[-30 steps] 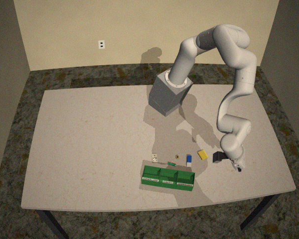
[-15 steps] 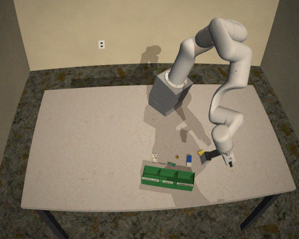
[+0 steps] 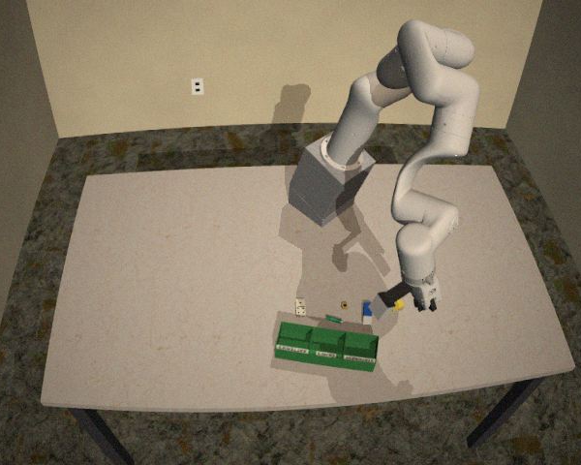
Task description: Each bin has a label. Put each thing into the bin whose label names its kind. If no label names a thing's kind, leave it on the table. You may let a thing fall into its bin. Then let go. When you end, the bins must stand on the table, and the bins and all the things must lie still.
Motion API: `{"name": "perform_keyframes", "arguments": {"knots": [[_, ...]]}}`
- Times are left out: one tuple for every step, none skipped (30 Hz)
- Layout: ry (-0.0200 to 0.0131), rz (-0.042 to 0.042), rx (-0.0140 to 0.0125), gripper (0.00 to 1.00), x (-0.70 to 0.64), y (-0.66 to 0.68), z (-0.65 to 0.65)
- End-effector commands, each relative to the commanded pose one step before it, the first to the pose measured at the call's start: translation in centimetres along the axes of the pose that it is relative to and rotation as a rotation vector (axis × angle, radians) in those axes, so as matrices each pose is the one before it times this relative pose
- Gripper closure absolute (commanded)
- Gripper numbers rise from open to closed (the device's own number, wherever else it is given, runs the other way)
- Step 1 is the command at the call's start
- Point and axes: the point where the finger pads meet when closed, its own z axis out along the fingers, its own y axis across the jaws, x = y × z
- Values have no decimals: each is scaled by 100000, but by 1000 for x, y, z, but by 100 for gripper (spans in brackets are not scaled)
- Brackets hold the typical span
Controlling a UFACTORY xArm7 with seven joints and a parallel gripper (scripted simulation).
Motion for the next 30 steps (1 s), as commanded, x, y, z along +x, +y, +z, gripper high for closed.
{"name": "perform_keyframes", "arguments": {"knots": [[4545, -12668, 594, 93, 1084, 1617, -815], [0, 1, -5, 93, 2, -7, -3], [1455, -4757, -512, 93, 301, 749, -226], [1258, -4114, -447, 93, 212, 592, -173], [-1, 1, -6, 93, 3, -8, -4], [0, 0, 2, 93, -1, 2, 1], [1369, -4768, -627, 93, 219, 774, -216], [1204, -4194, -544, 93, 136, 598, -152], [-1, 1, -5, 93, 3, -7, -4], [0, 0, 0, 93, 0, 0, 0], [0, 0, 0, 93, 0, 0, 0], [1277, -4781, -720, 93, 128, 800, -201], [1140, -4269, -645, 93, 68, 579, -141], [0, 0, 1, 93, 0, 1, 1], [1180, -4792, -806, 93, 38, 810, -189], [1073, -4346, -723, 93, -5, 567, -122], [-2, 1, -4, 93, 4, -6, -3], [1081, -4803, -876, 93, -58, 812, -177], [911, -4118, -763, 93, -69, 537, -109], [84, -301, -40, 93, 5, -6, -3], [980, -4815, -933, 93, -154, 802, -164], [706, -3733, -766, 93, -125, 500, -97], [210, -758, -104, 93, 5, -6, -2], [879, -4825, -979, 93, -249, 780, -151], [553, -3515, -768, 93, -175, 455, -87], [281, -1046, -159, 93, 6, -5, 0], [0, 0, 0, 93, 0, 0, 0], [0, 0, 0, 93, 0, 0, 0], [781, -4835, -1015, 93, -345, 748, -142], [749, -4630, -970, 93, -213, 402, -78]]}}
